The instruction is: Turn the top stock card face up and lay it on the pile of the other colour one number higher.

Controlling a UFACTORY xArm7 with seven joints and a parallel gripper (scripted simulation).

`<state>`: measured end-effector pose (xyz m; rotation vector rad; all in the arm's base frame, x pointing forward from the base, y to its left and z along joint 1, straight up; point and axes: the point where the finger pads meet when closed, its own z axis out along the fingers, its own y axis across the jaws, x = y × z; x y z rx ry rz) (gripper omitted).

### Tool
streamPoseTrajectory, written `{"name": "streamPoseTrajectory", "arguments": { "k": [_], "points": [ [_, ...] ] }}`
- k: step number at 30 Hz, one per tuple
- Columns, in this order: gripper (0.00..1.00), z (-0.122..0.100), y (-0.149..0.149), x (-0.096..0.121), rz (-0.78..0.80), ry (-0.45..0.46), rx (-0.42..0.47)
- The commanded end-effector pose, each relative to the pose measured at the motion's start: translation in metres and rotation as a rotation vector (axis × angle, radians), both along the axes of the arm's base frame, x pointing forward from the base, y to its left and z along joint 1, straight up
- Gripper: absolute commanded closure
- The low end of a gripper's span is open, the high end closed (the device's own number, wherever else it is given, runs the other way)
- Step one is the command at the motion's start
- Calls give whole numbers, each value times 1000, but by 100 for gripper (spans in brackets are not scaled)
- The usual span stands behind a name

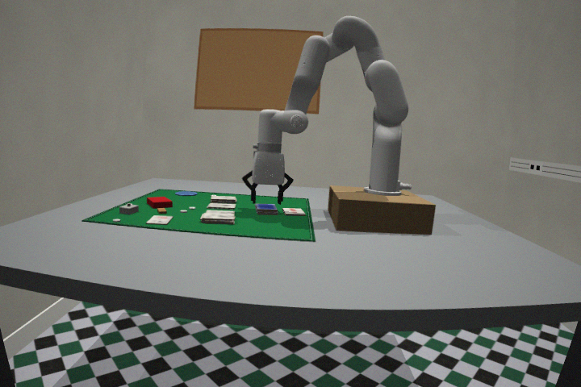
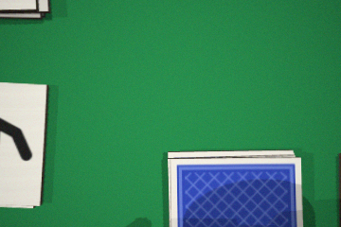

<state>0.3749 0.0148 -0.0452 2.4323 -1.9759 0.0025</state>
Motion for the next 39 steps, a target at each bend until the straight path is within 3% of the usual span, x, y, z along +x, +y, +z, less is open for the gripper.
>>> {"name": "streamPoseTrajectory", "arguments": {
  "k": [1,39],
  "points": [
    [13,-1,0,2,0,-3,0],
    [13,-7,0,3,0,-3,0]
  ]
}}
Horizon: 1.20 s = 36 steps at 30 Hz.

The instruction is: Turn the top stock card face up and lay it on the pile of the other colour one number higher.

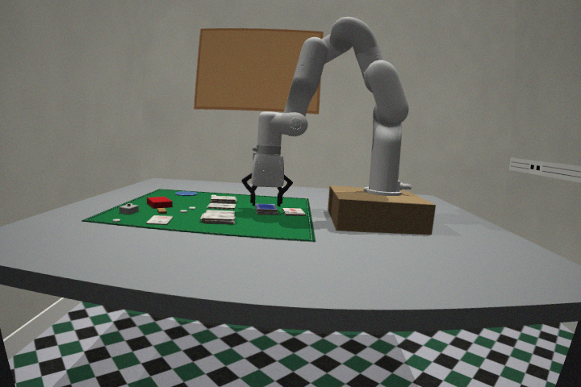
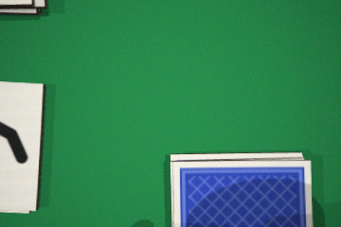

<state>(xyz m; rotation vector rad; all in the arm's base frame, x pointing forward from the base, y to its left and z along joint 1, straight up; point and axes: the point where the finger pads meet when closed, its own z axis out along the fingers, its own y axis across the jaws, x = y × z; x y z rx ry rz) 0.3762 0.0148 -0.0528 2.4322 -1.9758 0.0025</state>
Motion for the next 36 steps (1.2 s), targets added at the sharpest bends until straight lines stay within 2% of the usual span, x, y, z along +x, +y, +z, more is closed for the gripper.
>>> {"name": "streamPoseTrajectory", "arguments": {
  "k": [1,29,30,36],
  "points": [
    [13,0,0,1,0,-4,0],
    [13,-2,0,1,0,-4,0],
    [25,-2,0,1,0,-4,0],
    [25,-2,0,1,0,-4,0]
  ]
}}
